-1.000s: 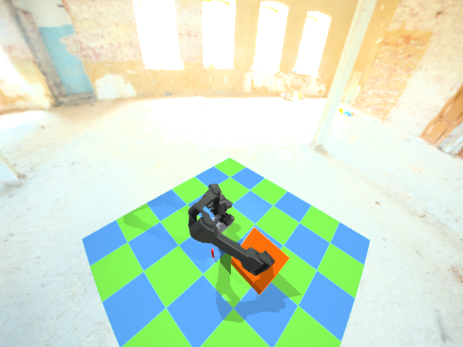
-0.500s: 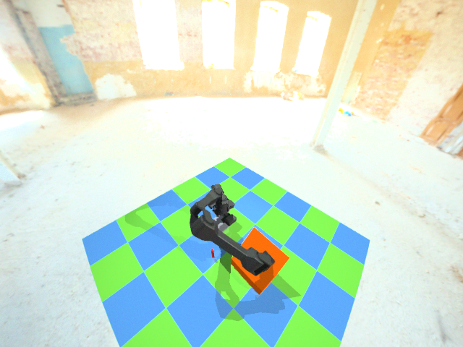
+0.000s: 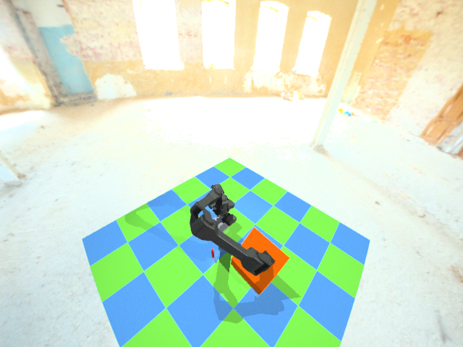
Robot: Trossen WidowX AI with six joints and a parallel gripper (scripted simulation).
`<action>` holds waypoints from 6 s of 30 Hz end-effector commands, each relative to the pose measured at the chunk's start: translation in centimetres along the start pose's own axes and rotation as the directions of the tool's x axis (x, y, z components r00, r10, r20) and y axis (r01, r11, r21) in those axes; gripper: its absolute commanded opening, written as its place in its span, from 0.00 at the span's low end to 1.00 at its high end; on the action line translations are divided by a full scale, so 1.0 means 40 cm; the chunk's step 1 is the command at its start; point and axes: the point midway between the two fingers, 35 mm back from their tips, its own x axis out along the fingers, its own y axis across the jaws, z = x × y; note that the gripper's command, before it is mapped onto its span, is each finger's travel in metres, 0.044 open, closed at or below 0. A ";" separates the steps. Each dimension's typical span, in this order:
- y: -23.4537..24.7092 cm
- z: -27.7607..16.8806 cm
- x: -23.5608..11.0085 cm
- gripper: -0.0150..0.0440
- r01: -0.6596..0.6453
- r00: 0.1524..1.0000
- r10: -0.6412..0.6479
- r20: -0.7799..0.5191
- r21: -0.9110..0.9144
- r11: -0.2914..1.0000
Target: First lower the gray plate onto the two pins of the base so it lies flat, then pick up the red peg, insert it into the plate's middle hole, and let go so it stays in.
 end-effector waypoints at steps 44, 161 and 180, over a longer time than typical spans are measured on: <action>0.001 0.002 0.091 0.52 -0.002 1.000 0.002 0.005 -0.006 1.000; -0.280 -0.420 0.054 0.73 0.004 1.000 -0.008 -0.006 -0.464 0.886; -0.280 -0.420 0.054 0.25 0.004 1.000 -0.008 -0.006 -0.464 0.886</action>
